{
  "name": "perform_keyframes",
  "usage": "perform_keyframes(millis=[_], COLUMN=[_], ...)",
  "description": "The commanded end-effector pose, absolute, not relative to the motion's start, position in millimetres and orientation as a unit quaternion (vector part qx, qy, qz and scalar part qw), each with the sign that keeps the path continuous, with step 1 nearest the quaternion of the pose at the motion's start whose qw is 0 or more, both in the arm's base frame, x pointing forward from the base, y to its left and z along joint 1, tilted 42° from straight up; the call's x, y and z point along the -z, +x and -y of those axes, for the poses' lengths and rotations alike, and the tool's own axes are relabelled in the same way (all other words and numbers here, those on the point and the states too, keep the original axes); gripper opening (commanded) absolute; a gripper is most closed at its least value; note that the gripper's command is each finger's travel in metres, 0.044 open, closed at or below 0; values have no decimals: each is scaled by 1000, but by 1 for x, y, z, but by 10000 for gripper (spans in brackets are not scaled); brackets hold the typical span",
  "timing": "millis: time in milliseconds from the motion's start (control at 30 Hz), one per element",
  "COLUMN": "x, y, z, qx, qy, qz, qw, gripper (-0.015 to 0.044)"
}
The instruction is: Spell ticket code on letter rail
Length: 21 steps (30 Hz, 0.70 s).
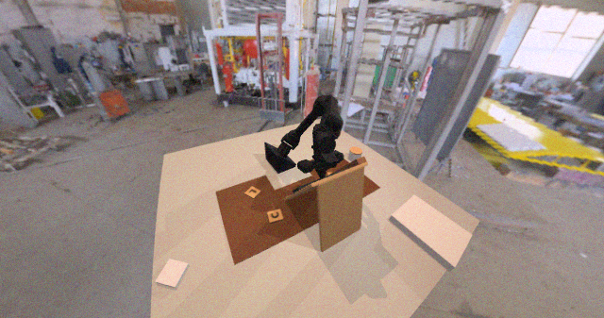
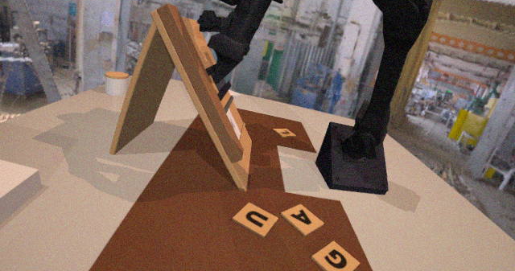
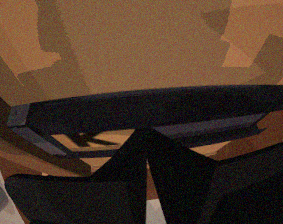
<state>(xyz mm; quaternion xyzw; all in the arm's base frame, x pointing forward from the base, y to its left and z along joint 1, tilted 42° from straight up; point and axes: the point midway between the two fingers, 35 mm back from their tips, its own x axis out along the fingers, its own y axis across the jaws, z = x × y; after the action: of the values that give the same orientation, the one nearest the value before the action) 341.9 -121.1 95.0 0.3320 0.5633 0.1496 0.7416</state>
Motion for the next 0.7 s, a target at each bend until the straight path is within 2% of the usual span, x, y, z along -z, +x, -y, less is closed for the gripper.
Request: perform_keyframes(millis=[0,667], x=[-97,-104], y=[343,327], z=[119,126], qx=[-150,-150], qy=[335,335], qz=[-563,-563], qw=[741,741], gripper=[0,0])
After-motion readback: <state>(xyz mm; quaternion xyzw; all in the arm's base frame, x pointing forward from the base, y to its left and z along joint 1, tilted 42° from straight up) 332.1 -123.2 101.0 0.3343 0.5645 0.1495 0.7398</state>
